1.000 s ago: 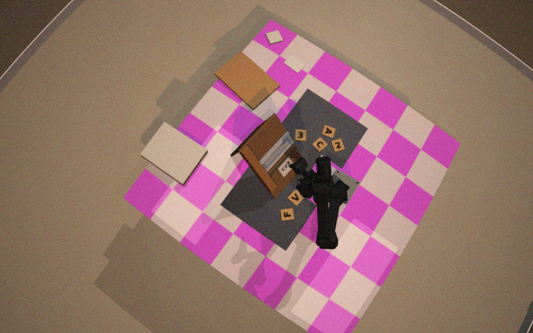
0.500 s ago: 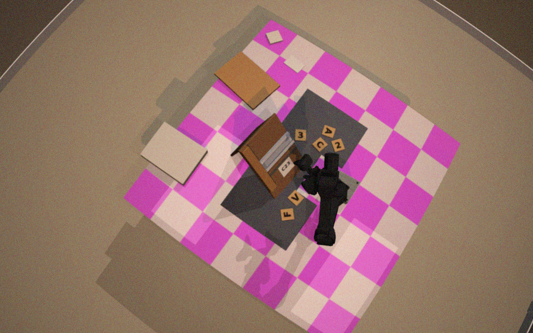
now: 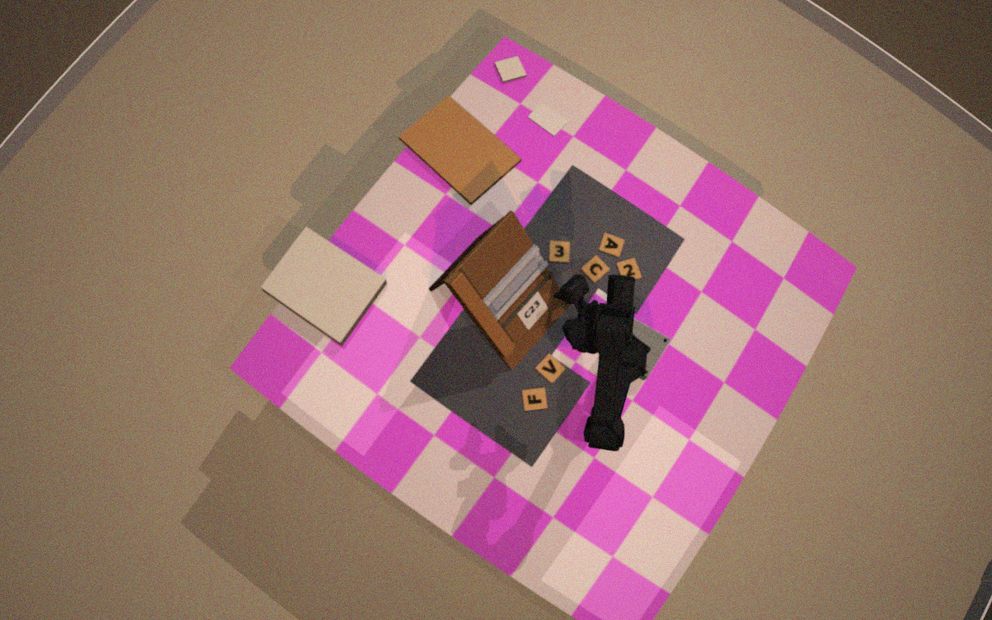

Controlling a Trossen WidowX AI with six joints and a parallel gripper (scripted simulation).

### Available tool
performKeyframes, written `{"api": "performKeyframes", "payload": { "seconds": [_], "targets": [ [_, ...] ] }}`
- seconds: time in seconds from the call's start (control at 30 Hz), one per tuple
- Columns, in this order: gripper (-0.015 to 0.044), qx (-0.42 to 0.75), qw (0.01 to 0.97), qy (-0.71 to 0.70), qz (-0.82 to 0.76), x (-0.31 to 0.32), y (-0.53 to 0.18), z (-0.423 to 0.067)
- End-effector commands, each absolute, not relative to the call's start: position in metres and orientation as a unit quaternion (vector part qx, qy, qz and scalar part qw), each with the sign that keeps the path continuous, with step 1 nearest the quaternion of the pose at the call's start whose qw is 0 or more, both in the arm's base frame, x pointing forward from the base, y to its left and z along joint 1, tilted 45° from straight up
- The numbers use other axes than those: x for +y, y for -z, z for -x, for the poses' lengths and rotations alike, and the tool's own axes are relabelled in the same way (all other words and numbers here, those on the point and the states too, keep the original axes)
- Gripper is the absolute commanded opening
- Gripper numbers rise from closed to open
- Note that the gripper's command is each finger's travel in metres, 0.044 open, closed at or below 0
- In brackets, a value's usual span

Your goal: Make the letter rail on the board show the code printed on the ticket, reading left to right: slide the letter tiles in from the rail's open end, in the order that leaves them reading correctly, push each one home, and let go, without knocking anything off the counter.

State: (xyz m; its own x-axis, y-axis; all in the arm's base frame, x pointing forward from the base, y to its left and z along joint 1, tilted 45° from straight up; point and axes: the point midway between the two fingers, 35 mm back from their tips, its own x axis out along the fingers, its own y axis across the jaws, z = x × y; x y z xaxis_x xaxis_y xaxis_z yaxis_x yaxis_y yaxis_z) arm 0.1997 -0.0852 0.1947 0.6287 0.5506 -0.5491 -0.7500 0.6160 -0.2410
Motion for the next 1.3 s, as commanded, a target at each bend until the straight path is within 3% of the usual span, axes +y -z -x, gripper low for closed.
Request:
{"api": "performKeyframes", "payload": {
  "seconds": [0.0,0.3,0.43,0.87,1.27],
  "targets": [
    [0.034,0.303,0.88,-0.357,0.077,-0.1,-0.166,-0.21],
    [0.034,0.514,0.774,-0.221,-0.295,-0.121,-0.083,-0.228],
    [0.034,0.562,0.715,-0.161,-0.382,-0.124,-0.057,-0.231],
    [0.034,0.657,0.492,0.064,-0.568,-0.126,0.025,-0.233],
    [0.034,0.652,0.239,0.319,-0.645,-0.11,0.104,-0.216]
  ]
}}
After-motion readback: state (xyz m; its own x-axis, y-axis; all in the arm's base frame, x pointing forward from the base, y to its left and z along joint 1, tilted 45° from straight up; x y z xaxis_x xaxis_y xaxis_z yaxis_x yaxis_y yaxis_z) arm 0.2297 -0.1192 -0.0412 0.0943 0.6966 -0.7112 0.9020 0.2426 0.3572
